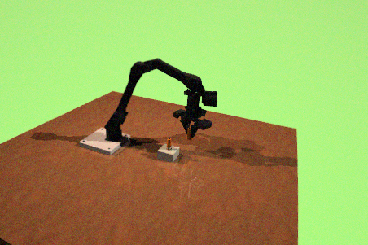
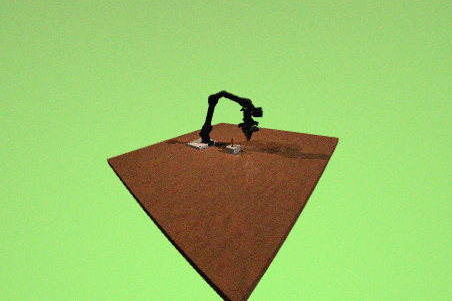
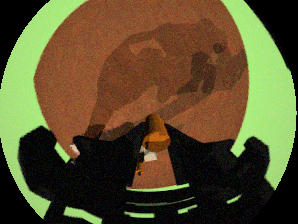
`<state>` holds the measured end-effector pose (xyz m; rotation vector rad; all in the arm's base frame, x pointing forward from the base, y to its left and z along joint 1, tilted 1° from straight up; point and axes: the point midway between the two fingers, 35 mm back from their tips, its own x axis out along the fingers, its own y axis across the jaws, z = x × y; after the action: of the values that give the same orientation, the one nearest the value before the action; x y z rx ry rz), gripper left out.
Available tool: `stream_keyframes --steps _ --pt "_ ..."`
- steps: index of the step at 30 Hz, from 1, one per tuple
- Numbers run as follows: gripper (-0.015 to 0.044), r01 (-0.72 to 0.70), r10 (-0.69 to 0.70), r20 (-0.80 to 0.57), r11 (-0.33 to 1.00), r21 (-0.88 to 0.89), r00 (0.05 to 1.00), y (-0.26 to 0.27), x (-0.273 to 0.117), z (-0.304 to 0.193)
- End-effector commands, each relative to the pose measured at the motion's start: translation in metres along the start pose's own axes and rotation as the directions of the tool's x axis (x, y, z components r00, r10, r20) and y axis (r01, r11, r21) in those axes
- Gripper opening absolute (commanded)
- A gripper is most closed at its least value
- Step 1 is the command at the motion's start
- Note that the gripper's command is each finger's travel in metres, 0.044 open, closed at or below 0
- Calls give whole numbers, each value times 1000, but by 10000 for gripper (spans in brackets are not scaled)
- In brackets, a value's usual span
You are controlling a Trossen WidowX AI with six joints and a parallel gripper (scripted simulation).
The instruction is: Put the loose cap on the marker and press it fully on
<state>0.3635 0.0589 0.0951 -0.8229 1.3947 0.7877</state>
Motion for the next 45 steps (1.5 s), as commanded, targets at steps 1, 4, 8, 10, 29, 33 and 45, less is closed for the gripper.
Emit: stream_keyframes --steps 1,4,8,10,29,33,45 --pt "0 5 -5 -2 1000 1 1000 -2 -8 -11" --pt "0 5 -5 -3 1000 1 1000 -2 -14 -23" --pt "0 5 -5 -4 1000 1 1000 -1 -22 -39" --pt "0 5 -5 -5 1000 1 1000 -1 -26 -47" --pt "0 4 -4 -13 1000 1 1000 17 -57 -117" --pt "0 4 -4 -13 1000 1 1000 18 -57 -120" --pt "0 4 -4 -13 1000 1 1000 18 -47 -120"
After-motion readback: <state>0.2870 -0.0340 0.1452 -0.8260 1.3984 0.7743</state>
